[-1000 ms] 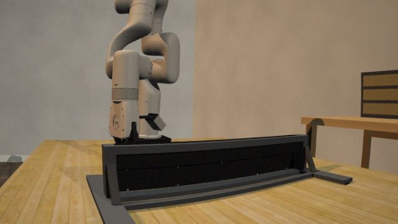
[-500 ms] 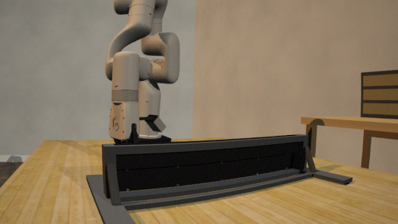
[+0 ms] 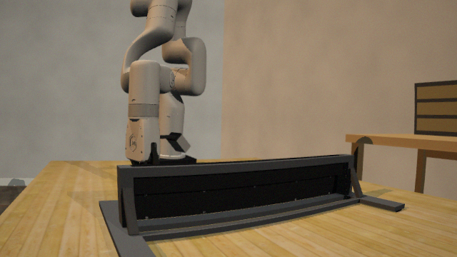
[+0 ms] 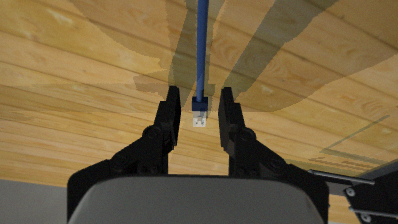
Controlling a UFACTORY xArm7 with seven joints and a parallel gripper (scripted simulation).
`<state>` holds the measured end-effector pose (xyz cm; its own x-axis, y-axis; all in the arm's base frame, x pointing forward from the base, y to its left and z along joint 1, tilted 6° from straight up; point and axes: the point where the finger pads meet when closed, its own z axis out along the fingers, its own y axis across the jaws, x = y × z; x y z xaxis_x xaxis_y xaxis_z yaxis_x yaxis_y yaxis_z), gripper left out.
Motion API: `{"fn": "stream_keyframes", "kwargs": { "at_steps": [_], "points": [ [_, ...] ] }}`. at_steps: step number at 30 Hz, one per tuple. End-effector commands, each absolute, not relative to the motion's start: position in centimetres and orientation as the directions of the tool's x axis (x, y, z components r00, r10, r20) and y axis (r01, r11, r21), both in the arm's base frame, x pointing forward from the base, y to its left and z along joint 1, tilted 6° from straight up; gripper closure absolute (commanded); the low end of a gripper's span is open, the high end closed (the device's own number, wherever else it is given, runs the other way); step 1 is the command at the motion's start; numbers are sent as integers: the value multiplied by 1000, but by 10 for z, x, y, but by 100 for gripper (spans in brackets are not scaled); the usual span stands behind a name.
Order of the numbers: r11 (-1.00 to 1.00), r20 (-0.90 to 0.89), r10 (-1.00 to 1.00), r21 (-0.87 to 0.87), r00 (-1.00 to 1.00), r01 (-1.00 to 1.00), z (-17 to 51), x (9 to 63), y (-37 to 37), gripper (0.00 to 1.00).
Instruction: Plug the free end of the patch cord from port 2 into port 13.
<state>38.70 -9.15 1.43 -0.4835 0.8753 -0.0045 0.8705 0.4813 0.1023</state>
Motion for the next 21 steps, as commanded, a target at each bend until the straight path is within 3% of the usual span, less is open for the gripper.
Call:
{"fn": "stream_keyframes", "kwargs": {
  "at_steps": [1, 16, 17, 21],
  "points": [
    [481, -7, 875, 104, -483, 870, 15, 388, -92, 62],
    [481, -7, 875, 104, -483, 870, 15, 388, -92, 62],
    [481, -7, 875, 104, -483, 870, 15, 388, -92, 100],
    [481, -7, 875, 104, -483, 870, 15, 388, -92, 100]
  ]
}}
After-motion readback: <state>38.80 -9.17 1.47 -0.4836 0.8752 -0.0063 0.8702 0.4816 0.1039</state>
